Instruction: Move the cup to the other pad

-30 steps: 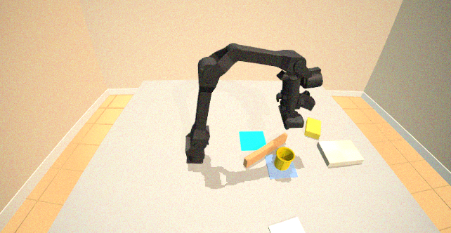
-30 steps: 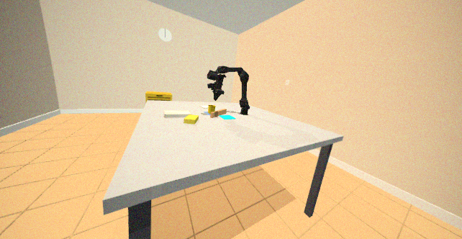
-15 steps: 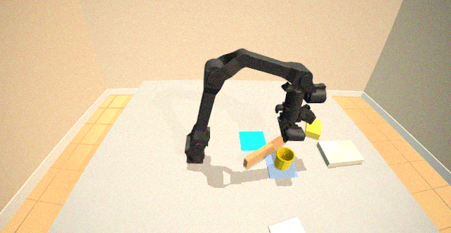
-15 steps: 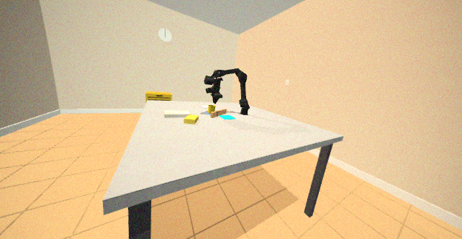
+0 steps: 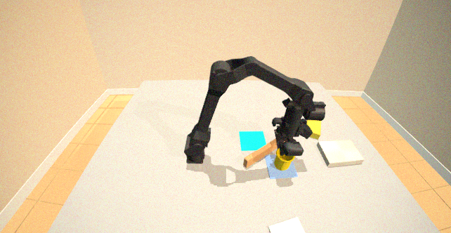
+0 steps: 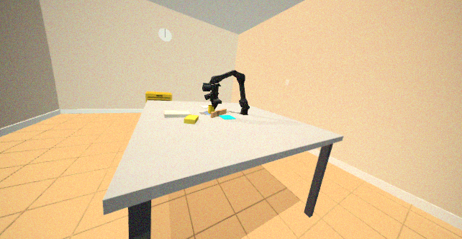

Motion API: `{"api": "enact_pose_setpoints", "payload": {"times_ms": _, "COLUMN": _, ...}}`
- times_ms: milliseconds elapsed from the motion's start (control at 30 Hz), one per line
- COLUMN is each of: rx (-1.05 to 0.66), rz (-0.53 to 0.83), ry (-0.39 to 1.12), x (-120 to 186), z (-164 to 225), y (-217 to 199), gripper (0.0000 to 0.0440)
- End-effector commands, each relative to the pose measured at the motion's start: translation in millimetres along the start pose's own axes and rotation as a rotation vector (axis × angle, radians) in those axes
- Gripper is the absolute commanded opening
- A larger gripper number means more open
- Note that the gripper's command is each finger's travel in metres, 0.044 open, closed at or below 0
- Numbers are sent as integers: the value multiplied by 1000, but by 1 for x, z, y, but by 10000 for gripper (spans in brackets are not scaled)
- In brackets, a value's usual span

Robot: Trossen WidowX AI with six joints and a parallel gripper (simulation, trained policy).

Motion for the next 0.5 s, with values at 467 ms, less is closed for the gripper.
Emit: {"api": "enact_pose_setpoints", "payload": {"times_ms": 467, "rx": 179, "rz": -18, "ry": 26, "x": -23, "z": 4, "y": -4, "gripper": 16}}
Point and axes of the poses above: the point midway between the two fingers, 35 mm back from their tips, its own x axis back along the fingers, its own y axis across the jaws, z = x × y, the point moved 6 cm from there along x, back along the fingers, and after that the axes turned 1 degree about x, right-handed, at the moved point
